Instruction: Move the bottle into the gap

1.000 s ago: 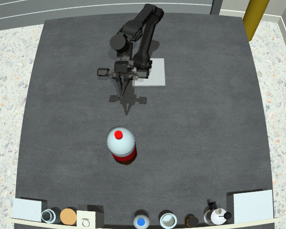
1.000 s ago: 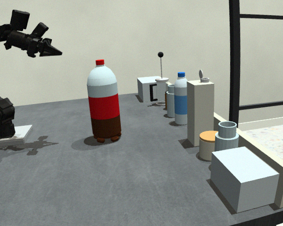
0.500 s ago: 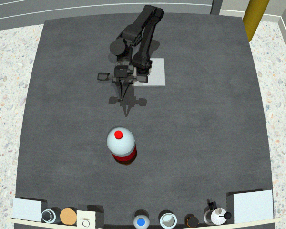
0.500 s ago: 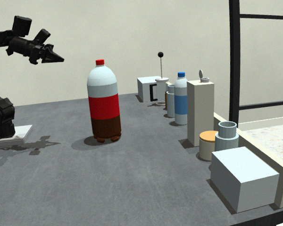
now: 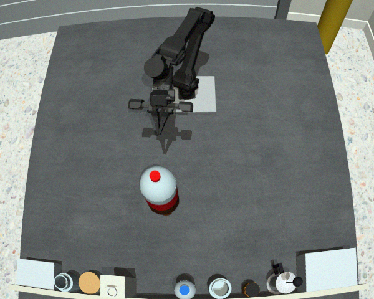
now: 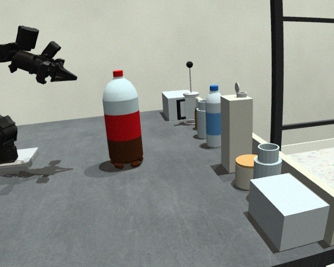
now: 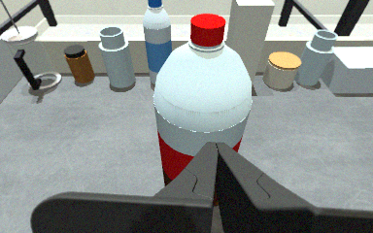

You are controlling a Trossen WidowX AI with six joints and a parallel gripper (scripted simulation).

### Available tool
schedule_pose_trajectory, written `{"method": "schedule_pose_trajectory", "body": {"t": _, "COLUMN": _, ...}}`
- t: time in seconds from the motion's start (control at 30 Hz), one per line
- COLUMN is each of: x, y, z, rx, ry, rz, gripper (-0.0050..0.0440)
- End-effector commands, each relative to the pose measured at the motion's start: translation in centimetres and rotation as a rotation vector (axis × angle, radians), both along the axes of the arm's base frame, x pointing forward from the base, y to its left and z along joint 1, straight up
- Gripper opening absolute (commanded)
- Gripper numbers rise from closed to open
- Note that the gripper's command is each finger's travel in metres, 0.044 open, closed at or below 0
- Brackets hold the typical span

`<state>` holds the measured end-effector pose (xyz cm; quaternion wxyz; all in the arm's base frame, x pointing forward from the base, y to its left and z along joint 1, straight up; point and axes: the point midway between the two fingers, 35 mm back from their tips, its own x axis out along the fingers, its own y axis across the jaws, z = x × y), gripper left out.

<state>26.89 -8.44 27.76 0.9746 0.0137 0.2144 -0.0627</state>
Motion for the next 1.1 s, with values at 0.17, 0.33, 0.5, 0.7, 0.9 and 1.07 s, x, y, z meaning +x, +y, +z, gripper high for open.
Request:
{"method": "schedule_pose_trajectory", "body": {"t": 0.17, "x": -0.1, "y": 0.0, "z": -0.9, "rx": -0.009, "ry": -0.011, "rz": 0.000, "gripper": -0.0050}}
{"method": "schedule_pose_trajectory", "body": {"t": 0.33, "x": -0.1, "y": 0.0, "z": -1.7, "rx": -0.009, "ry": -0.011, "rz": 0.000, "gripper": -0.0050}}
{"method": "schedule_pose_trajectory", "body": {"t": 0.5, "x": -0.1, "y": 0.0, "z": -2.5, "rx": -0.009, "ry": -0.011, "rz": 0.000, "gripper": -0.0050}}
{"method": "schedule_pose_trajectory", "body": {"t": 0.7, "x": -0.1, "y": 0.0, "z": -3.2, "rx": -0.009, "ry": -0.011, "rz": 0.000, "gripper": -0.0050}}
{"method": "schedule_pose_trajectory", "body": {"t": 0.9, "x": -0.1, "y": 0.0, "z": -4.2, "rx": -0.009, "ry": -0.011, "rz": 0.000, "gripper": -0.0050}}
{"method": "schedule_pose_trajectory", "body": {"t": 1.07, "x": -0.2, "y": 0.0, "z": -5.0, "rx": -0.009, "ry": -0.011, "rz": 0.000, "gripper": -0.0050}}
